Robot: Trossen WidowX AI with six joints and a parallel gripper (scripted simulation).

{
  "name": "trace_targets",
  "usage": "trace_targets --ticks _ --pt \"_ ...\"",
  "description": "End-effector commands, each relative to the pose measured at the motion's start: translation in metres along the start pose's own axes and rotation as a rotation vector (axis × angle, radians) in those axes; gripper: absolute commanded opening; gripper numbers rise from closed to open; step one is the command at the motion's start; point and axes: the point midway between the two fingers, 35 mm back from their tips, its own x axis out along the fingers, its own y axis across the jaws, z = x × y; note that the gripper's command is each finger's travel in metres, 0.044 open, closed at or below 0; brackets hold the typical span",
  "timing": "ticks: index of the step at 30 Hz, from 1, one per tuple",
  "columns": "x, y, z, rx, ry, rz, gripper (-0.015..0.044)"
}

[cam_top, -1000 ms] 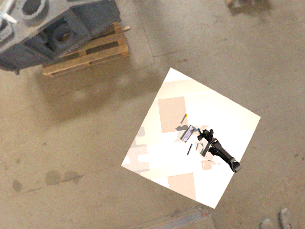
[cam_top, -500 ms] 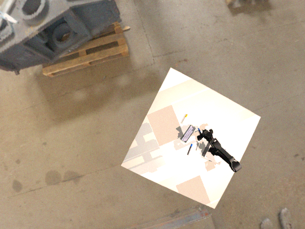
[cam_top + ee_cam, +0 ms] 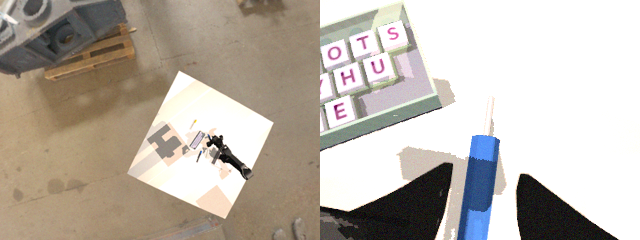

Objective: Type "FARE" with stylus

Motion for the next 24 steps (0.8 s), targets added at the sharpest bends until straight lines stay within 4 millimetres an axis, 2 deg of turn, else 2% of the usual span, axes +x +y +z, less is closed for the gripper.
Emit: trace_targets --ticks 1,24 --pt "0.0021 0.0001 -0.0045 -0.001 0.009 0.002 0.015" --pt "0.0112 -0.0005 -0.0096 -0.001 0.009 0.001 0.015"
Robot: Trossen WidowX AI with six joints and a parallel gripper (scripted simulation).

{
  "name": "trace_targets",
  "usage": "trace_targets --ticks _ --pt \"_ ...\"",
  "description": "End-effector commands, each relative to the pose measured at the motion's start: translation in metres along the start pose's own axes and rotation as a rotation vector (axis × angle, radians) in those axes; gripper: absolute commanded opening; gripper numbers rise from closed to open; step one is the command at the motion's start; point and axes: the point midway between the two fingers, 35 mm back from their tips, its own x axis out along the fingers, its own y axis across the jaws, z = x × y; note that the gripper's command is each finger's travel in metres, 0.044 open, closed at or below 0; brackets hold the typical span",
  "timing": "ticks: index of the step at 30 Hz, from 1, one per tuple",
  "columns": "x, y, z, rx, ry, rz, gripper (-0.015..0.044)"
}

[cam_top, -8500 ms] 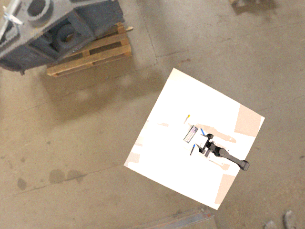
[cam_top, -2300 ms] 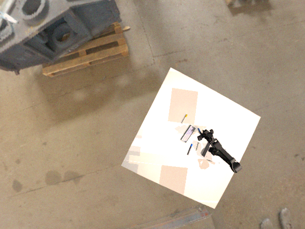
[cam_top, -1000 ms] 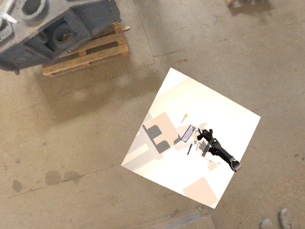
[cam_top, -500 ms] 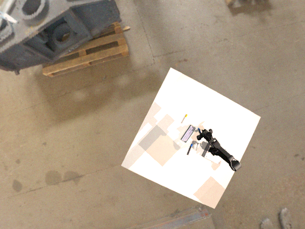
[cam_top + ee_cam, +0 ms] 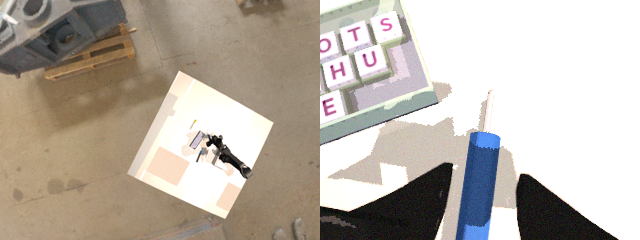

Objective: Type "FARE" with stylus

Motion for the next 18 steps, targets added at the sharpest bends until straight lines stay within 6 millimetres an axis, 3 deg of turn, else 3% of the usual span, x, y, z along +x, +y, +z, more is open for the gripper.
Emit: trace_targets --ticks 1,18 --pt "0.0027 0.0004 -0.0047 -0.004 0.009 0.004 0.015" --pt "0.0086 0.0005 -0.0082 -0.004 0.009 0.004 0.015"
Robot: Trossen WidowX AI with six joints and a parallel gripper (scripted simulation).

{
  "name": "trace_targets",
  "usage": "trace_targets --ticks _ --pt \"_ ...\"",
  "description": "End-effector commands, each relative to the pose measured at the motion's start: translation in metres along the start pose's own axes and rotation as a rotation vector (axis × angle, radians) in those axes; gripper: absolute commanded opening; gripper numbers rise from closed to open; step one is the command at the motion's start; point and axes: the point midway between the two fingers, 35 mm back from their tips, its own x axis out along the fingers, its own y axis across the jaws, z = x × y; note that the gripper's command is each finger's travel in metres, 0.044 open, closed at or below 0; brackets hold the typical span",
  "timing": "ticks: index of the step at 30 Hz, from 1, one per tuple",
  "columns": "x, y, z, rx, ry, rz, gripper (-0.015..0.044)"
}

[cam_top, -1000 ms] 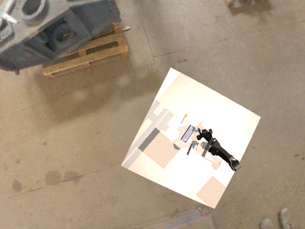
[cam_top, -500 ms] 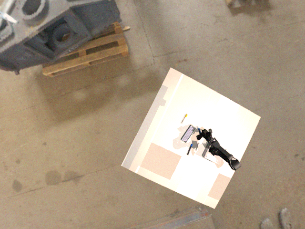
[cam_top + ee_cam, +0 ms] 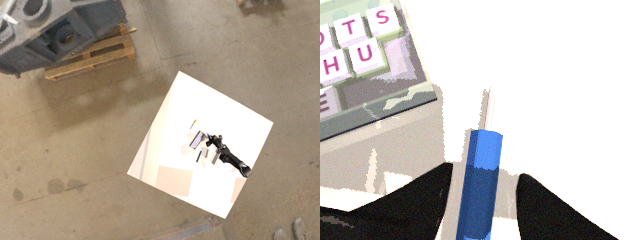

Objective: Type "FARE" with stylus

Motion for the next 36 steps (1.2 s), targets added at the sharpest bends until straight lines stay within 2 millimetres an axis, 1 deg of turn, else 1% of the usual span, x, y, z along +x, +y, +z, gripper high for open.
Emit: trace_targets --ticks 1,36 --pt "0.002 0.0 -0.004 -0.004 0.009 0.004 0.015" --pt "0.016 0.0 -0.013 -0.004 0.009 0.004 0.015"
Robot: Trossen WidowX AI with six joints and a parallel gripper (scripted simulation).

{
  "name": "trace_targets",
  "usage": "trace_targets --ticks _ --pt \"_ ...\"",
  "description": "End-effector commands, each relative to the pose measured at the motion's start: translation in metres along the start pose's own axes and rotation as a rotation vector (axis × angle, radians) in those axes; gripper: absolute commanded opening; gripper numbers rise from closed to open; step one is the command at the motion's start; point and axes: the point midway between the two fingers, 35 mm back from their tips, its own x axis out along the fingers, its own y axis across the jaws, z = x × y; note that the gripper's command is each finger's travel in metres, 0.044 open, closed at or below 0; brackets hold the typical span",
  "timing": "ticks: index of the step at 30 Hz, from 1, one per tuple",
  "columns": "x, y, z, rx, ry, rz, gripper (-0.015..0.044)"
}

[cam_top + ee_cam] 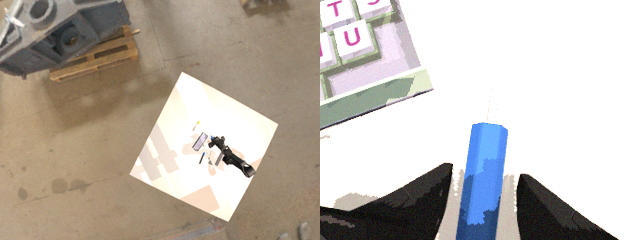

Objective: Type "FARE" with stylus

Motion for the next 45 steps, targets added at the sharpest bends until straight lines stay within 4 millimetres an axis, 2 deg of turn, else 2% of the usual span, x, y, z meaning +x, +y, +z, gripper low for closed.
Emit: trace_targets --ticks 1,12,17,20,31,45 --pt "0.002 0.0 -0.004 -0.004 0.008 0.004 0.015" --pt "0.002 0.0 -0.004 -0.004 0.008 0.004 0.015" --pt "0.001 0.0 -0.002 0.0 0.005 0.0 0.0019" --pt "0.001 0.0 -0.002 0.0 0.005 0.0 0.0" --pt "-0.004 0.0 0.002 0.0 0.005 0.0 0.0" --pt "-0.04 0.0 0.023 0.0 0.004 0.001 0.0"
